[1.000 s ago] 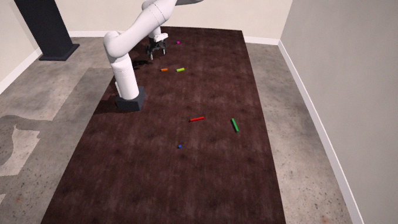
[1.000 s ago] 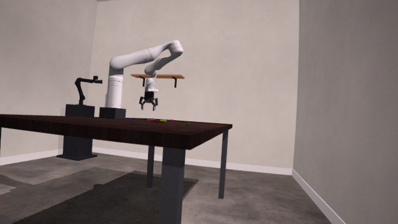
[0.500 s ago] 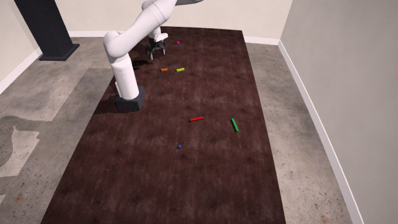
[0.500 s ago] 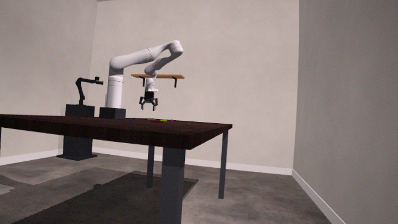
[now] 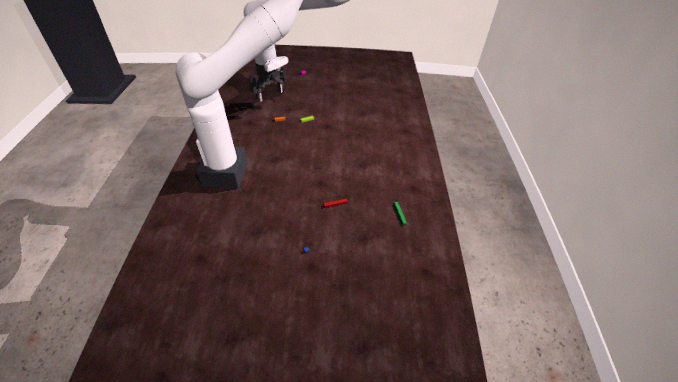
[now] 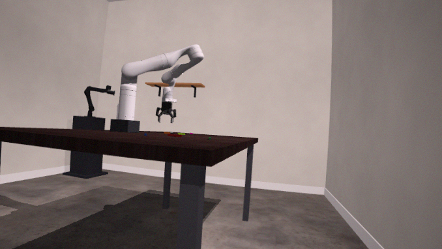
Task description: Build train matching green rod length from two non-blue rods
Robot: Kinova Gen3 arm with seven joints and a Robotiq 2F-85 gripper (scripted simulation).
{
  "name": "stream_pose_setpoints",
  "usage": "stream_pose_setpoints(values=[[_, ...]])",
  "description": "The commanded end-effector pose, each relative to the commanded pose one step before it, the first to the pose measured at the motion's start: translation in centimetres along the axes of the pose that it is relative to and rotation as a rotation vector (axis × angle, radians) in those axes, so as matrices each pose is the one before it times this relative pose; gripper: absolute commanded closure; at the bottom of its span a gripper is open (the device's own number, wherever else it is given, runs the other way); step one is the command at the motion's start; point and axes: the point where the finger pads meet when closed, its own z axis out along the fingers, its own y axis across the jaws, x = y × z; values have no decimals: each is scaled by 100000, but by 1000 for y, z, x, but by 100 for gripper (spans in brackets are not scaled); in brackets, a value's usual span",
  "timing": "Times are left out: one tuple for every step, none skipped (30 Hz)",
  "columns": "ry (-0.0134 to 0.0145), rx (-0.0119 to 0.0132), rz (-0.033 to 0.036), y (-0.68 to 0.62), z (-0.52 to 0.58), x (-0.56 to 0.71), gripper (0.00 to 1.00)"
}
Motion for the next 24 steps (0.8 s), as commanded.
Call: stream_pose_setpoints(values=[[-175,48,2139,-2378,22,2265,0],[-54,-54,-36,-1028,22,1080,0],[-26,-33,-22,-598,12,676,0],[-22,-37,-24,-629,11,754,0],[-10,-22,-14,-345,6,434,0],[-3,-7,-4,-108,2,139,0],[0,-1,-1,-13,0,17,0],[0,0,0,0,0,0,0],[0,0,0,0,0,0,0],[0,0,0,0,0,0,0],[0,0,0,0,0,0,0],[0,0,0,0,0,0,0],[0,0,0,0,0,0,0],[0,0,0,0,0,0,0],[0,0,0,0,0,0,0],[0,0,0,0,0,0,0],[0,0,0,0,0,0,0],[0,0,0,0,0,0,0],[0,0,0,0,0,0,0],[0,0,0,0,0,0,0],[0,0,0,0,0,0,0],[0,0,0,0,0,0,0],[0,0,0,0,0,0,0],[0,0,0,0,0,0,0]])
